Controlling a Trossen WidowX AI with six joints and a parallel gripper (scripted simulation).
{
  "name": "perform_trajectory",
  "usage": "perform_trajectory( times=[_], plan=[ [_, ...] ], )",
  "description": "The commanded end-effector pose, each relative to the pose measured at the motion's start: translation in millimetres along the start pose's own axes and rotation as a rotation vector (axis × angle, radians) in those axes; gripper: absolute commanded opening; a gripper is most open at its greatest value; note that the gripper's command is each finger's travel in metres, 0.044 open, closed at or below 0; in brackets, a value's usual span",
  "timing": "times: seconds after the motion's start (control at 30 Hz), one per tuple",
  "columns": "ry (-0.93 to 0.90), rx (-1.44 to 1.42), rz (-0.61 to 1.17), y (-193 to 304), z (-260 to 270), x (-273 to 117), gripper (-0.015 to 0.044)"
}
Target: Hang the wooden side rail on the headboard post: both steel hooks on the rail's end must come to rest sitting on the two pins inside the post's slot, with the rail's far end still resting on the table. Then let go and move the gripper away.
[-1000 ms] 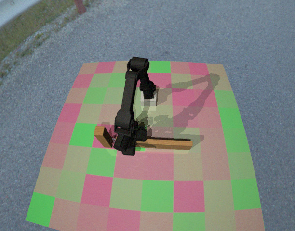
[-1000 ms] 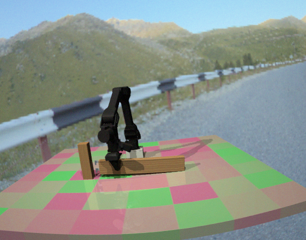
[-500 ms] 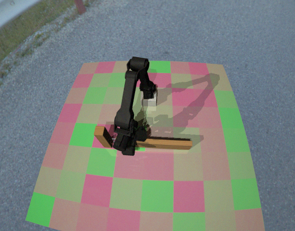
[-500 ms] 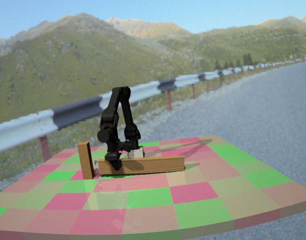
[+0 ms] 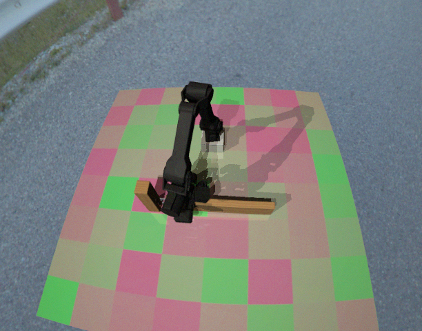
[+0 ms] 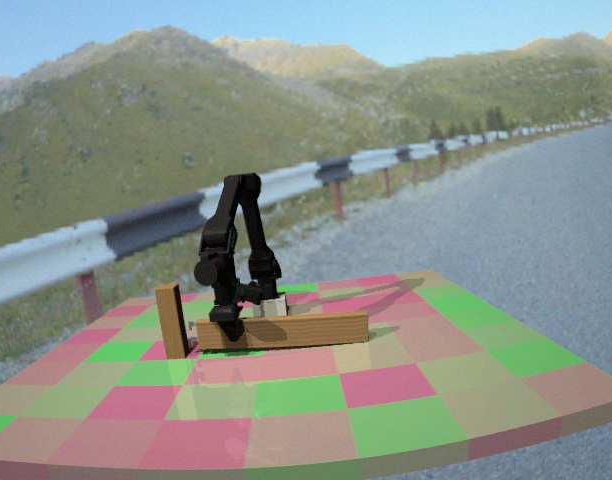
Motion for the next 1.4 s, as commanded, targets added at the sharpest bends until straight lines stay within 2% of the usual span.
perform_trajectory(
  times=[0.0,1.37],
  plan=[
    [0.010,-0.004,0.004,1.2,-3.0,-3.2,0.0000],
    [0.010,-0.004,0.004,5.8,-3.8,-3.4,0.0000]
  ],
)
Point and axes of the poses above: the point midway between the two fingers, 35 mm back from their tips, its own x axis out along the fingers, its own z axis across the jaws, y = z × x, the point moved 5 cm from there along -x, back along the fingers, and after that the axes turned 11 degrees about x, right-handed, at the moved point
